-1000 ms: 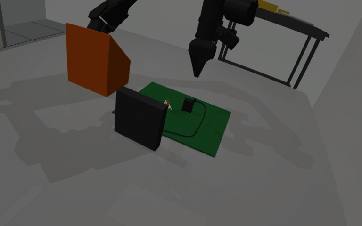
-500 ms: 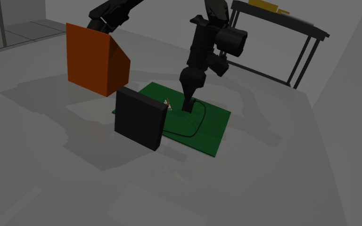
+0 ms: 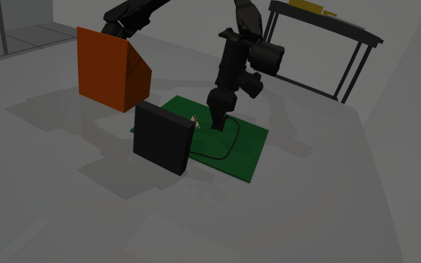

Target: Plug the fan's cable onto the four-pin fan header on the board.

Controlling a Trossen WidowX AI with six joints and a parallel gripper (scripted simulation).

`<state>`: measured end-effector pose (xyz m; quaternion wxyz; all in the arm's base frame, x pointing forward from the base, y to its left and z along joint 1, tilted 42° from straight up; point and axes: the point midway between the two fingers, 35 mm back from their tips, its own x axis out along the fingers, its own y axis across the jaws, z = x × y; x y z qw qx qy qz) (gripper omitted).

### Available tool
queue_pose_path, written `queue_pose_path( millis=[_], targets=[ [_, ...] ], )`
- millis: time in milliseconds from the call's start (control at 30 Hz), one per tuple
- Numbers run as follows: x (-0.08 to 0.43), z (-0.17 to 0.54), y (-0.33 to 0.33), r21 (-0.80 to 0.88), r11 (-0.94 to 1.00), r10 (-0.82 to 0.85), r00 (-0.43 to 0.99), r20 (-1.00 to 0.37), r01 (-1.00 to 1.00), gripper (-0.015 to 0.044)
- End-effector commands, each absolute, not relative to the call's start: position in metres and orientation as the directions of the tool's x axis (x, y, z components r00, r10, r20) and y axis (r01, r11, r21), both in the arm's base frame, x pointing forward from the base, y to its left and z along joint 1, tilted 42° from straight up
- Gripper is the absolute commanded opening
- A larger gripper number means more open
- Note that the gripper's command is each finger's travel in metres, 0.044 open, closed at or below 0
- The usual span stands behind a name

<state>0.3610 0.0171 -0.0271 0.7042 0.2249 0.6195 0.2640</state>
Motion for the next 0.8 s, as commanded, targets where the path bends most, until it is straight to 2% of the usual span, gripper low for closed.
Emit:
queue_pose_path(
  millis=[0, 533, 767],
  targets=[
    [0.359, -0.034, 0.023, 0.649, 0.756, 0.655, 0.087, -0.751, -0.086, 0.0440],
    [0.360, -0.047, 0.035, 0.650, 0.755, 0.656, 0.087, -0.750, -0.086, 0.0440],
    [0.361, -0.045, 0.033, 0.647, 0.757, 0.653, 0.089, -0.752, -0.092, 0.0256]
  ],
)
